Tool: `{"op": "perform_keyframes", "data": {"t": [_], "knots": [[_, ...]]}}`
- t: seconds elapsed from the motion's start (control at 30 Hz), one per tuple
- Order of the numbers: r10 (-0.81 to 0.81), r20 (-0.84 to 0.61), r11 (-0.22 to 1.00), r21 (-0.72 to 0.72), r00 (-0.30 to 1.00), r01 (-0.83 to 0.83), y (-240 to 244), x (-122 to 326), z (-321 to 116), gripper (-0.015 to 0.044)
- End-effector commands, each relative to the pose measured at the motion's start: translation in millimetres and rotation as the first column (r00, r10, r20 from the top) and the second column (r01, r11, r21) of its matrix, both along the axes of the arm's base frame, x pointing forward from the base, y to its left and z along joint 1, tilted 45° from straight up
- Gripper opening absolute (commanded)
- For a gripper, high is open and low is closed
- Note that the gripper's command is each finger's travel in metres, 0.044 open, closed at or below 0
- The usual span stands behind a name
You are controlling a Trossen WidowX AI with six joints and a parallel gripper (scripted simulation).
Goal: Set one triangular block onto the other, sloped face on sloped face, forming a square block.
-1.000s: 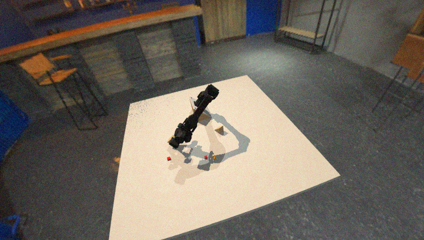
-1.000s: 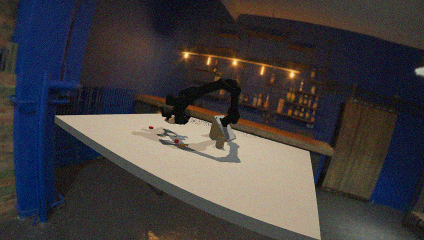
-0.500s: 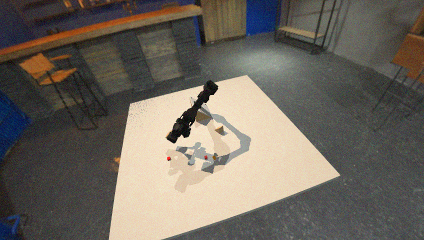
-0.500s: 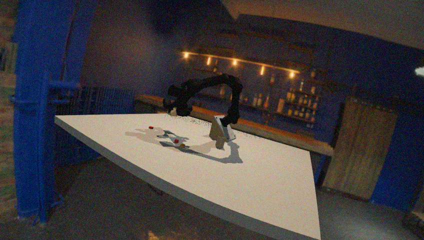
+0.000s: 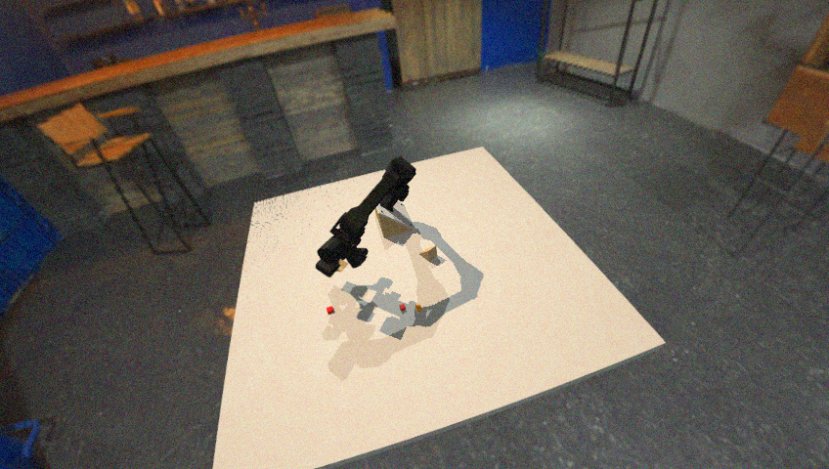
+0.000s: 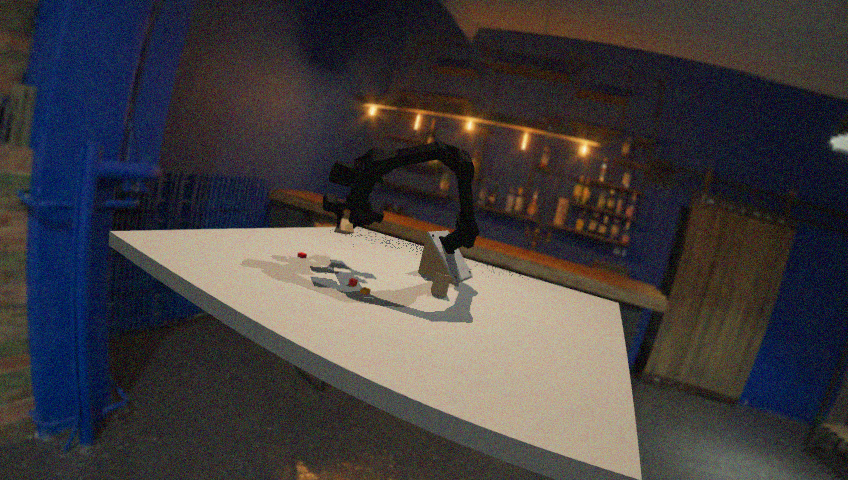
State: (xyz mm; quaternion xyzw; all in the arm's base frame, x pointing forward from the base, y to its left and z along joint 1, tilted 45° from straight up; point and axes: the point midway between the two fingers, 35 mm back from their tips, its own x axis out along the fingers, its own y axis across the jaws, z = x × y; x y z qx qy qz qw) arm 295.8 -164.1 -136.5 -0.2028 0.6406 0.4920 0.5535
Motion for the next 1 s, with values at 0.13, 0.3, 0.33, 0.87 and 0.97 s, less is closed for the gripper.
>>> {"op": "perform_keyframes", "data": {"t": [0.13,0.3,0.33,0.87,0.97], "knots": [[-0.232,-0.028,0.962,0.144,0.972,0.234,-7,-1,-1,0.0000],[-0.363,-0.065,0.902,0.227,0.930,0.368,-12,-1,-1,0.0000],[-0.388,-0.073,0.887,0.242,0.919,0.394,-13,-1,0,0.0000],[-0.517,-0.129,0.785,0.321,0.846,0.529,-16,1,14,0.0000],[-0.518,-0.130,0.785,0.321,0.846,0.530,-11,3,27,0.0000]]}}
